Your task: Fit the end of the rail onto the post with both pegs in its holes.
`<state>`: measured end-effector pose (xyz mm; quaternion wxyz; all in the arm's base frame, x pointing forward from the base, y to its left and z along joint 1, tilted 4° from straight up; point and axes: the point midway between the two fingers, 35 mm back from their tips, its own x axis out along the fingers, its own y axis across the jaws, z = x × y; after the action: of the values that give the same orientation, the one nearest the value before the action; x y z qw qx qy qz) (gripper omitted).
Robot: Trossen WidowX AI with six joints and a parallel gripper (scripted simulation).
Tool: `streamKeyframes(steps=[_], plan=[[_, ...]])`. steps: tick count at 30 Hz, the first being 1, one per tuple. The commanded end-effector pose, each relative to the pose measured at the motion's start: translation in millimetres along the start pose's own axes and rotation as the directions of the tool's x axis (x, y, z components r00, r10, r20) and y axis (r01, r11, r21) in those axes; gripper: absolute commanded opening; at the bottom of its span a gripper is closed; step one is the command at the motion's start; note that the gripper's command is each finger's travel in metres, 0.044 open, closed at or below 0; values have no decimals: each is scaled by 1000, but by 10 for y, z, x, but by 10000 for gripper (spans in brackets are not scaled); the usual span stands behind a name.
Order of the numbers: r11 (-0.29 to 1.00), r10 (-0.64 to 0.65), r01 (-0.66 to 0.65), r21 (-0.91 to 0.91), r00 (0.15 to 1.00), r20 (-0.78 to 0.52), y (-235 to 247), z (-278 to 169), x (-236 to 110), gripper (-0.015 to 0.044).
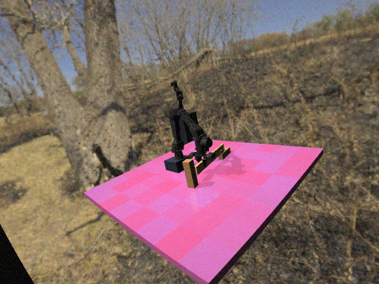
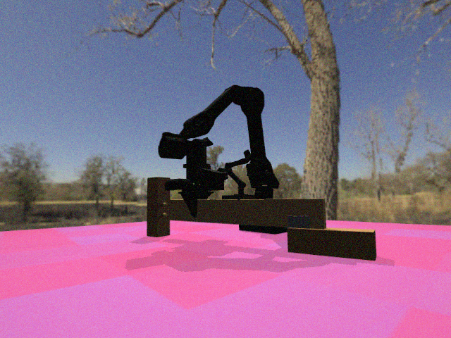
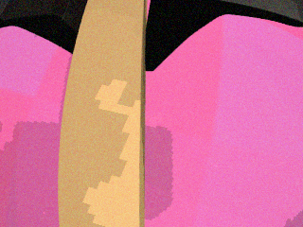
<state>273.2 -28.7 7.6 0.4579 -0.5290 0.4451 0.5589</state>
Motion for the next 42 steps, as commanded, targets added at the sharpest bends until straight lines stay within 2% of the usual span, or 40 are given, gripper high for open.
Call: streamKeyframes(steps=[1,42], plan=[[1000,-3,3,1,1000,-1,8,0,-30,0],[1000,-3,3,1,1000,-1,14,0,-14,0]])
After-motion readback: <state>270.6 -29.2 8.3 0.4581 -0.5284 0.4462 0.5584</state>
